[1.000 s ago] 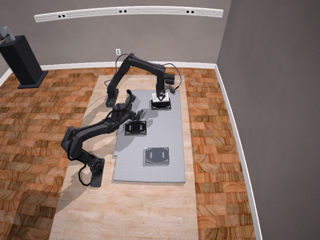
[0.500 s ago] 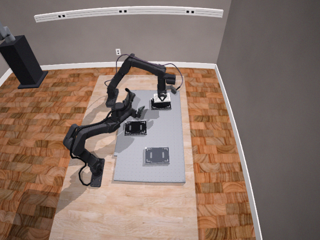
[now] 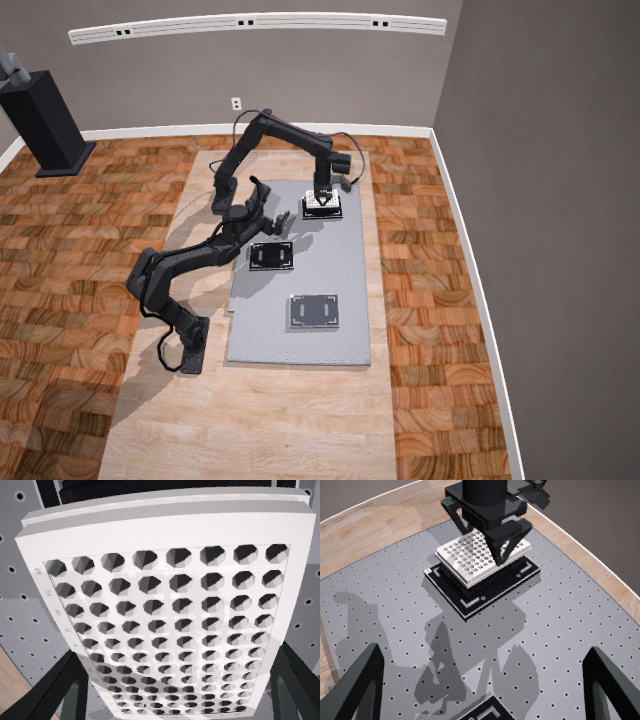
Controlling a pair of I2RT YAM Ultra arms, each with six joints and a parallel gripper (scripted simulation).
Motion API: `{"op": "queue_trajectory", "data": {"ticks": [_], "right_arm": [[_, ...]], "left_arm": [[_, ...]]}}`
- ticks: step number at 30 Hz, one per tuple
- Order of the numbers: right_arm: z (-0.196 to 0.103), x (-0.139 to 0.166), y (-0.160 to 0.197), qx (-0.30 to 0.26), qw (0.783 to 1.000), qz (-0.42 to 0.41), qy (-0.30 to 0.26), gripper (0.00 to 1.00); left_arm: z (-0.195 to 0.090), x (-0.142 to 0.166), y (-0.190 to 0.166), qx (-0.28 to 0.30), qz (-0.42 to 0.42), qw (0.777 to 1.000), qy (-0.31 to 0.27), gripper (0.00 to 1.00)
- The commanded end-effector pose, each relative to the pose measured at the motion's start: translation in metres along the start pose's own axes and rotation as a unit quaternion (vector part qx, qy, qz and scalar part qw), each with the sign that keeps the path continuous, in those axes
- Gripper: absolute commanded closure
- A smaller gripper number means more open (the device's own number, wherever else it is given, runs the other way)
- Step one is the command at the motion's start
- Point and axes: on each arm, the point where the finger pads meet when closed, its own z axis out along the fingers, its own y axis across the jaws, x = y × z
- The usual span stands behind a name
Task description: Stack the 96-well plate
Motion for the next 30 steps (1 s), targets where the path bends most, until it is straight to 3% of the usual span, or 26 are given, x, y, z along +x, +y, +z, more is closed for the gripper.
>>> {"op": "queue_trajectory", "data": {"ticks": [1, 14, 30], "right_arm": [[-0.001, -0.015, 0.003, -0.001, 1.0, -0.001, -0.025, 0.0], [-0.001, -0.015, 0.003, -0.001, 1.0, -0.001, -0.025, 0.0], [-0.001, -0.015, 0.003, -0.001, 1.0, -0.001, -0.025, 0.0]], "left_arm": [[-0.004, -0.001, -0.005, 0.004, 0.01, 1.0, -0.008, 0.22], [0.0, -0.005, 0.002, 0.007, 0.003, 1.0, -0.022, 0.22], [0.041, -0.001, 0.004, 0.009, 0.002, 1.0, -0.009, 0.22]]}}
